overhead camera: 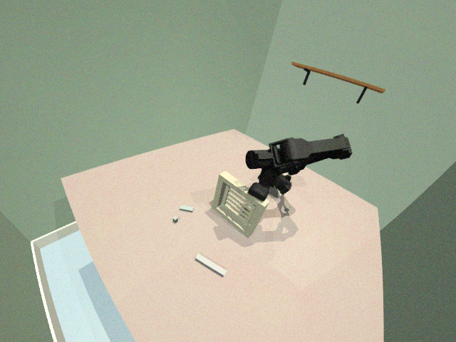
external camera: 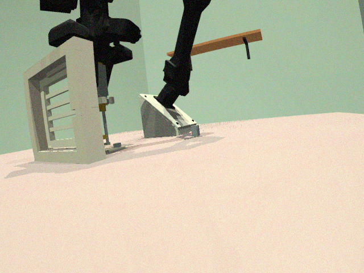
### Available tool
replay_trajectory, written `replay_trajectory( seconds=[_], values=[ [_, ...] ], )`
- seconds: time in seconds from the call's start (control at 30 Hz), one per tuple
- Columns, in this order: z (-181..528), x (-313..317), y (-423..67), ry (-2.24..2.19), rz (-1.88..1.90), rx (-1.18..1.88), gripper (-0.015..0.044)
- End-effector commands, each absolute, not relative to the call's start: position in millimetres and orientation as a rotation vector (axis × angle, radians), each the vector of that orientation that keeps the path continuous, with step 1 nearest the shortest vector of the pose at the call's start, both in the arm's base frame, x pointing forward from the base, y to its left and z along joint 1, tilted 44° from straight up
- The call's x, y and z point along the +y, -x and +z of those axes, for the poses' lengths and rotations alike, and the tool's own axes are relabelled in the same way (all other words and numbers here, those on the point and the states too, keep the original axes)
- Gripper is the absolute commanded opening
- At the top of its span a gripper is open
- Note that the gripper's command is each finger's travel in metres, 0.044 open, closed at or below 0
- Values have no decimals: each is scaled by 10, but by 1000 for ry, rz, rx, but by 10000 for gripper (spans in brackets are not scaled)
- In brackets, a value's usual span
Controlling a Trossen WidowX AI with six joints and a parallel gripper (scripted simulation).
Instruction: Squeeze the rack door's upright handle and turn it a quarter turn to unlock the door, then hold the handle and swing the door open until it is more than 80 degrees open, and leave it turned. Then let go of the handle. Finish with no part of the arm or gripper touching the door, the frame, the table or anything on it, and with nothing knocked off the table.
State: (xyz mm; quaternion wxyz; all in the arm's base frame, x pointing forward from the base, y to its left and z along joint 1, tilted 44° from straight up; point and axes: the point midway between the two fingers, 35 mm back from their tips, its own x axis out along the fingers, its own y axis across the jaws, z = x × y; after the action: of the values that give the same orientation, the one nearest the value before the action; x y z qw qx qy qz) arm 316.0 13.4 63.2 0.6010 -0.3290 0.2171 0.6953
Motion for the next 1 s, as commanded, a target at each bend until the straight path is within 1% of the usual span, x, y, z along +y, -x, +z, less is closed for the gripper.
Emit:
replay_trajectory(
  seconds=[0.0, 0.2, 0.53, 0.57, 0.67, 0.97],
  values=[
    [640, 135, -3162, 874, 1659, 386, 13],
    [640, 135, -3162, 880, 1662, 379, 13],
    [640, 135, -3162, 880, 1662, 379, 275],
    [640, 135, -3162, 880, 1662, 379, 285],
    [640, 135, -3162, 825, 1638, 438, 285],
    [640, 134, -3162, 490, 1462, 769, 285]
  ],
)
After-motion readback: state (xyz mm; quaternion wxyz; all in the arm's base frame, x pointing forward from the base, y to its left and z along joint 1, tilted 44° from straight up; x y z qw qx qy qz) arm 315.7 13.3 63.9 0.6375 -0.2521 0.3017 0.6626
